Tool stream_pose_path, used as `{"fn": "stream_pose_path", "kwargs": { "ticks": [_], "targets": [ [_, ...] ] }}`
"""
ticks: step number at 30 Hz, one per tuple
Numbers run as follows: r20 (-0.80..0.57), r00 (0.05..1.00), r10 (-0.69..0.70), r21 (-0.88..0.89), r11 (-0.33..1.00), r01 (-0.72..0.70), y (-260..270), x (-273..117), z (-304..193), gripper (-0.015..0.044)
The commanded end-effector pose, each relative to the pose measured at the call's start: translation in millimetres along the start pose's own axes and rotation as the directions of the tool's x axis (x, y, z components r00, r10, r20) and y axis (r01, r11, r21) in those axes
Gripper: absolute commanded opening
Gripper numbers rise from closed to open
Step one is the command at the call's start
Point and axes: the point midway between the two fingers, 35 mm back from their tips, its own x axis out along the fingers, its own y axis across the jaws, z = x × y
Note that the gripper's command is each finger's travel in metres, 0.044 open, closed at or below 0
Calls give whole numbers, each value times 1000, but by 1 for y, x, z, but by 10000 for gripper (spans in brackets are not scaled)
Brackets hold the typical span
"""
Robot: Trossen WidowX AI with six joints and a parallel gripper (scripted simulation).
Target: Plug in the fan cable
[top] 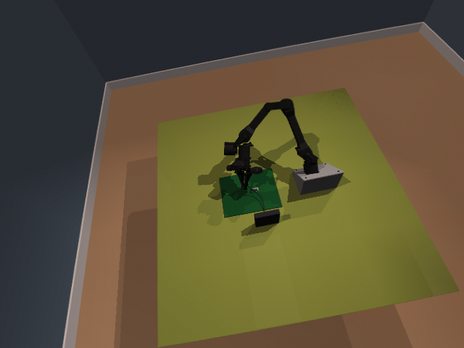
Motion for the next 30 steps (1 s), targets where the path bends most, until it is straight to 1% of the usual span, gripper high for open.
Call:
{"fn": "stream_pose_path", "kwargs": {
  "ticks": [1,15,30],
  "targets": [
    [64,998,-4,-17,1000,5,0,-2,1,0],
    [262,965,-33,-71,996,53,-4,-11,-2,0],
    [455,887,-83,-131,978,159,-6,-25,-5,0]
  ]
}}
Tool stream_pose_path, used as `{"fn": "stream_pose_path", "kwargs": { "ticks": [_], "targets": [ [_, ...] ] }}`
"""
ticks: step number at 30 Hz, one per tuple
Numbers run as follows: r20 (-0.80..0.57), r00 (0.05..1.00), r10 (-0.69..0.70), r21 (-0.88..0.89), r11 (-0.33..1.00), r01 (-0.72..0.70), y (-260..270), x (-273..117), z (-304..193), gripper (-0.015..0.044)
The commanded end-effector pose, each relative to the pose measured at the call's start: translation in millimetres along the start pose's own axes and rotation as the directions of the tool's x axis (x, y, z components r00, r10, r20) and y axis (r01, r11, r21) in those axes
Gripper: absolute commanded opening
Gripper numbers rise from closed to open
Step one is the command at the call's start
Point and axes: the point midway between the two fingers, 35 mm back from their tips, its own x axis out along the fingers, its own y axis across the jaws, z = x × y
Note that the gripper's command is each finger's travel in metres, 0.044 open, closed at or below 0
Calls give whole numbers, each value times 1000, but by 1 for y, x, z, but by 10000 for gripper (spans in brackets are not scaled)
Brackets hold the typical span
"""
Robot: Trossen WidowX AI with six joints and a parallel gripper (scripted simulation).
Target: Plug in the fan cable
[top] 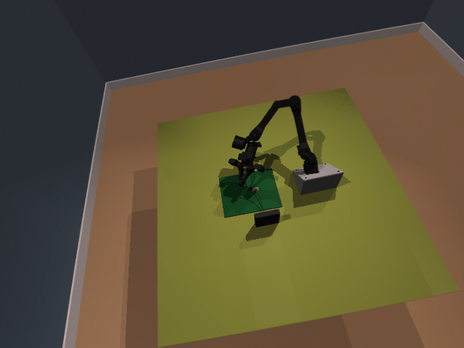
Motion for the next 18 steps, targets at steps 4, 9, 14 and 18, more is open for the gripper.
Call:
{"fn": "stream_pose_path", "kwargs": {
  "ticks": [4,9,14,18],
  "targets": [
    [95,995,-42,-57,997,48,-1,-9,3,0],
    [158,985,-71,-95,992,87,-1,-16,4,0],
    [200,976,-91,-122,986,117,0,-21,4,0],
    [183,979,-84,-109,988,106,0,-20,6,0]
  ]
}}
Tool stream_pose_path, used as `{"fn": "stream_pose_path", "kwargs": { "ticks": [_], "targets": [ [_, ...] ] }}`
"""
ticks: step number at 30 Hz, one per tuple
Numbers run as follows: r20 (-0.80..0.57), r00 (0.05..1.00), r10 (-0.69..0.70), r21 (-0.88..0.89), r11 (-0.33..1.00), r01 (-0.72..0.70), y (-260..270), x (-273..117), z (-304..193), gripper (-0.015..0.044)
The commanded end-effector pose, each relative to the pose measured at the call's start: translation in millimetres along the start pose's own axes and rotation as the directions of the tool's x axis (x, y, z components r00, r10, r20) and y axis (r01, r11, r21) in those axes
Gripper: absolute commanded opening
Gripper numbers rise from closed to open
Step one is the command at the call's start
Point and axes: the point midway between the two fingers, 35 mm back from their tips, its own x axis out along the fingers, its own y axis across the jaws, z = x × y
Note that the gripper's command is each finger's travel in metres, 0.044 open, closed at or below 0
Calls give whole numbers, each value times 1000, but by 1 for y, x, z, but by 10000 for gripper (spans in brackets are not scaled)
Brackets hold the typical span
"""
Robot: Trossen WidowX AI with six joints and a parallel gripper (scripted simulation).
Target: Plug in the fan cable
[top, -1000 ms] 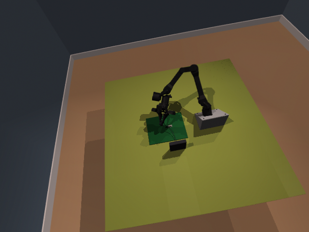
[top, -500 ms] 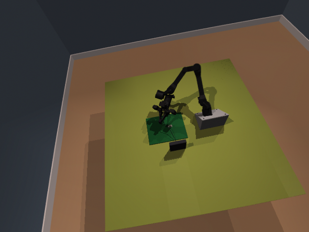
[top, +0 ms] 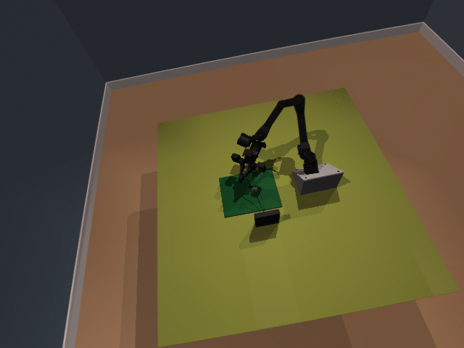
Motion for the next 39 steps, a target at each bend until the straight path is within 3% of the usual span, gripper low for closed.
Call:
{"fn": "stream_pose_path", "kwargs": {
  "ticks": [1,39],
  "targets": [
    [-4,1000,2,4,1000,-2,0,0,4,0],
    [-7,1000,8,3,1000,-8,0,-2,-7,0]
  ]
}}
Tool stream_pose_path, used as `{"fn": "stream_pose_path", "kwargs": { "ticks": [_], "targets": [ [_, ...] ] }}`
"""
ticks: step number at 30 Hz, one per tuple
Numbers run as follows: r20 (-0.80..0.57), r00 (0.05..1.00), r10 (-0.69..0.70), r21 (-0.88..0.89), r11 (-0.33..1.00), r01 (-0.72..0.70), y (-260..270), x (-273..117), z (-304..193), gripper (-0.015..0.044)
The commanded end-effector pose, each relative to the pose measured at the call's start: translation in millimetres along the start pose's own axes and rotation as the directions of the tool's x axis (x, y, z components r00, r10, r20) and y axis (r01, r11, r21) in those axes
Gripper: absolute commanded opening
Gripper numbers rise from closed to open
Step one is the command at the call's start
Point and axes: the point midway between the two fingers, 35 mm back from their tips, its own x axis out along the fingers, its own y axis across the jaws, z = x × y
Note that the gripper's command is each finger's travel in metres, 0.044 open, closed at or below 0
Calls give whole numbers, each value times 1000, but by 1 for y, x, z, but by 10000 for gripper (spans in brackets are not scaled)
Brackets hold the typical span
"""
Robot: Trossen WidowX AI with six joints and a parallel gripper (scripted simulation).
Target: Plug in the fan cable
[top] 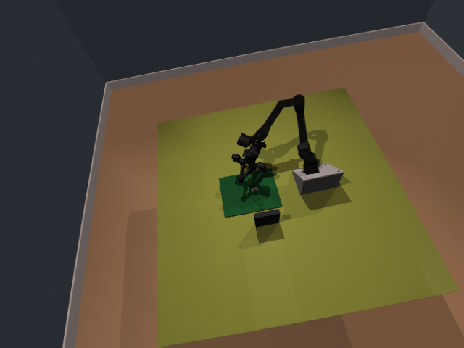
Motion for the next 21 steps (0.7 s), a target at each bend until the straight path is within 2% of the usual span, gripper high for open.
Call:
{"fn": "stream_pose_path", "kwargs": {
  "ticks": [1,21],
  "targets": [
    [5,1000,1,-5,1000,-1,-1,0,-2,0],
    [4,1000,1,-5,1000,-1,-3,-1,-20,0]
  ]
}}
